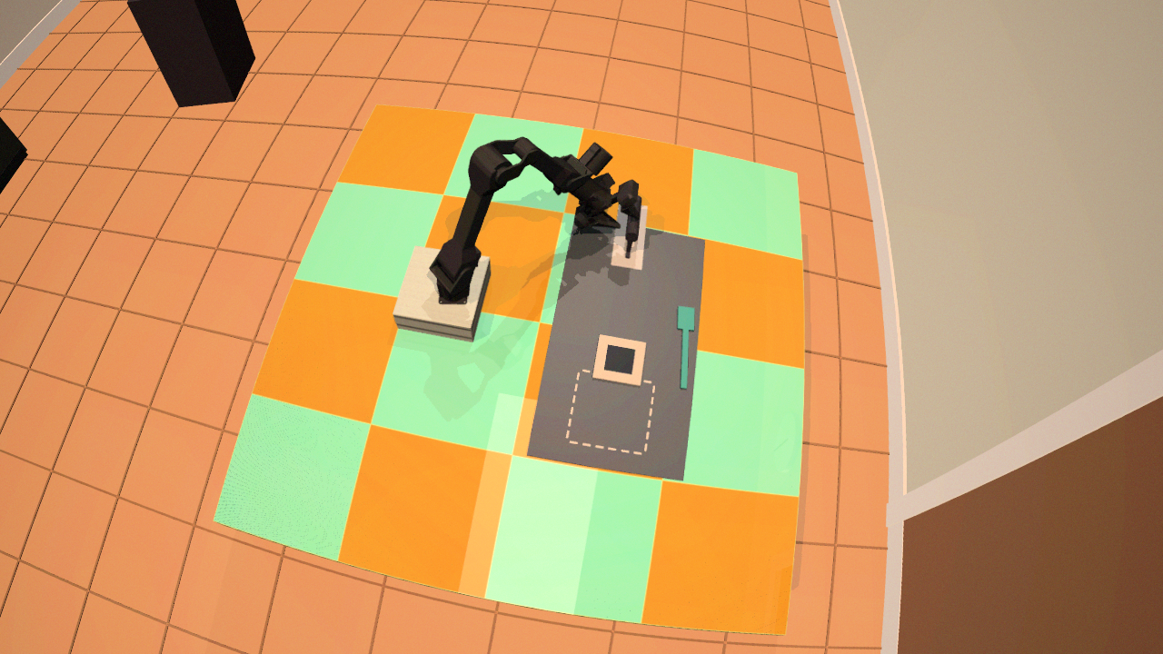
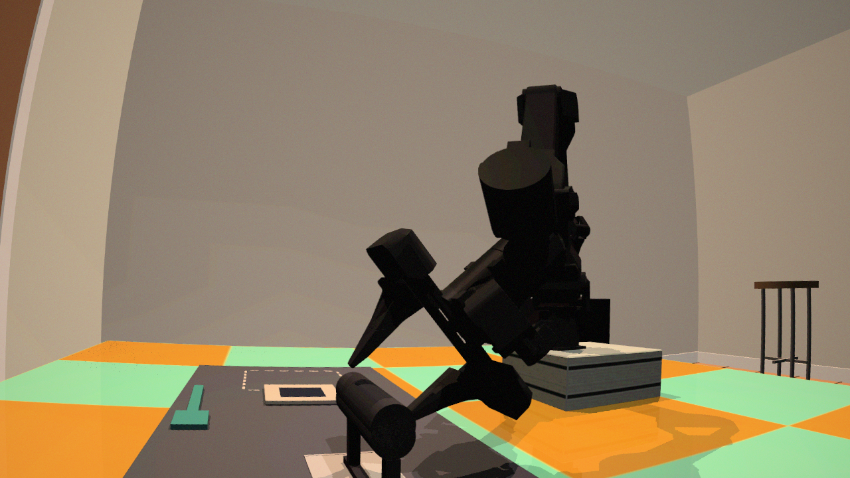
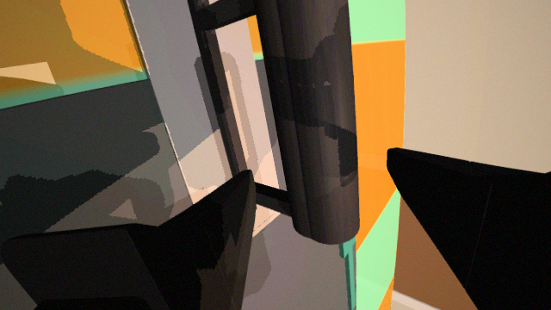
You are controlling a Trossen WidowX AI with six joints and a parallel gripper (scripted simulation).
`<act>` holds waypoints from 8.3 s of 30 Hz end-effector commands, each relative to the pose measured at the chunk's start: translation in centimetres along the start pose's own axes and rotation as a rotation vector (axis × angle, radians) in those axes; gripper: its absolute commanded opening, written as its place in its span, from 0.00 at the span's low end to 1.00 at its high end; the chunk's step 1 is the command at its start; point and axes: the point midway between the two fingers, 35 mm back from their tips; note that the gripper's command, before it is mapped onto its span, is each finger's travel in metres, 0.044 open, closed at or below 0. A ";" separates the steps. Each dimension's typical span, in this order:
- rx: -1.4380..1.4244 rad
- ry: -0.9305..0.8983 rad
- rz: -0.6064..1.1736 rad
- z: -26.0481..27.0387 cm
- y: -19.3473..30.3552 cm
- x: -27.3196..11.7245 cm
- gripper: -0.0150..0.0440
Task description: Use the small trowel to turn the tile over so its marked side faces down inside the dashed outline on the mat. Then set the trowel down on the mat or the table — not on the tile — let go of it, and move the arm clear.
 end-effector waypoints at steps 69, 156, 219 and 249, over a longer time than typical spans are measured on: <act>-0.003 0.005 0.000 -4.6 1.2 0.6 0.25; 0.077 0.015 -0.030 3.4 21.2 5.5 0.25; -0.007 -0.002 0.039 1.0 28.9 1.5 0.25; -0.012 -0.003 0.043 2.3 34.1 1.3 0.25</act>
Point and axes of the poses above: the point midway between the two fingers, 35 mm back from their tips, its own x axis out along the fingers, its own z axis across the jaws, y = z × x, and after that the axes turned 15 degrees about -x, right-handed
